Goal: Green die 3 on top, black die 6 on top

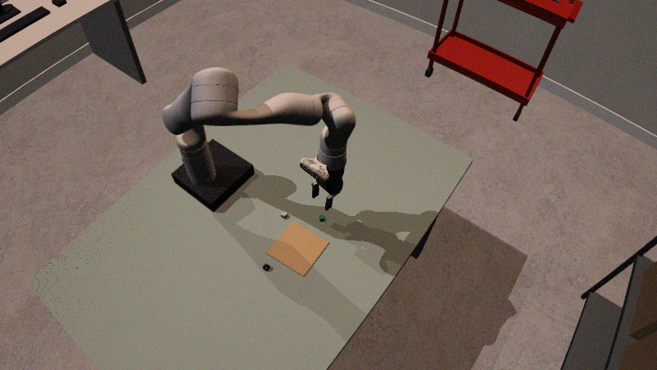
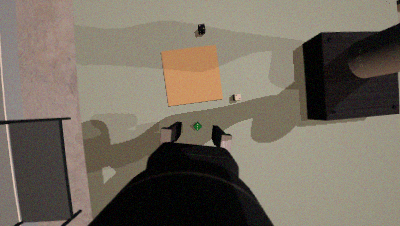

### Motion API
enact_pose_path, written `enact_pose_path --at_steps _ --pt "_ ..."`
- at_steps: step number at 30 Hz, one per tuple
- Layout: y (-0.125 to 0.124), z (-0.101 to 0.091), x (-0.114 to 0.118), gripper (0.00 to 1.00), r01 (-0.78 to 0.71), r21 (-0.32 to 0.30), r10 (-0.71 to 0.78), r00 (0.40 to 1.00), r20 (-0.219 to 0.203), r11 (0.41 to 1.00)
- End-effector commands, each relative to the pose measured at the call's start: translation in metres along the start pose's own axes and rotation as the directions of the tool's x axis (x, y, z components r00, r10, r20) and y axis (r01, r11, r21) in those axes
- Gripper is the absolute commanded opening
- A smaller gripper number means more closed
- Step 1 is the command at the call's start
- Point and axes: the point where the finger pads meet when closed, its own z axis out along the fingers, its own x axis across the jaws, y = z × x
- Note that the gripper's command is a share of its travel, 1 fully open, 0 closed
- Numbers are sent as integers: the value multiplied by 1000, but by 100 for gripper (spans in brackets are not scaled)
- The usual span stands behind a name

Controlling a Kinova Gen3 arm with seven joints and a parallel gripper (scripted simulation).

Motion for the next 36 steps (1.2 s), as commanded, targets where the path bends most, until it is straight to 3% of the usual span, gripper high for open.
enact_pose_path --at_steps 1,8,10,16,25,27,36 --pt "-3 4 1 100 63 1 -63 998 -11 998" --pt "-7 10 0 100 306 3 -305 952 -20 952" --pt "-7 10 0 100 306 3 -305 952 -20 952" --pt "-9 15 -1 100 518 0 -517 855 -27 856" --pt "-10 23 -2 100 792 -10 -792 610 -29 610" --pt "-10 23 -2 100 792 -10 -792 610 -29 610" --pt "-7 28 -2 100 959 -18 -959 281 -21 281"
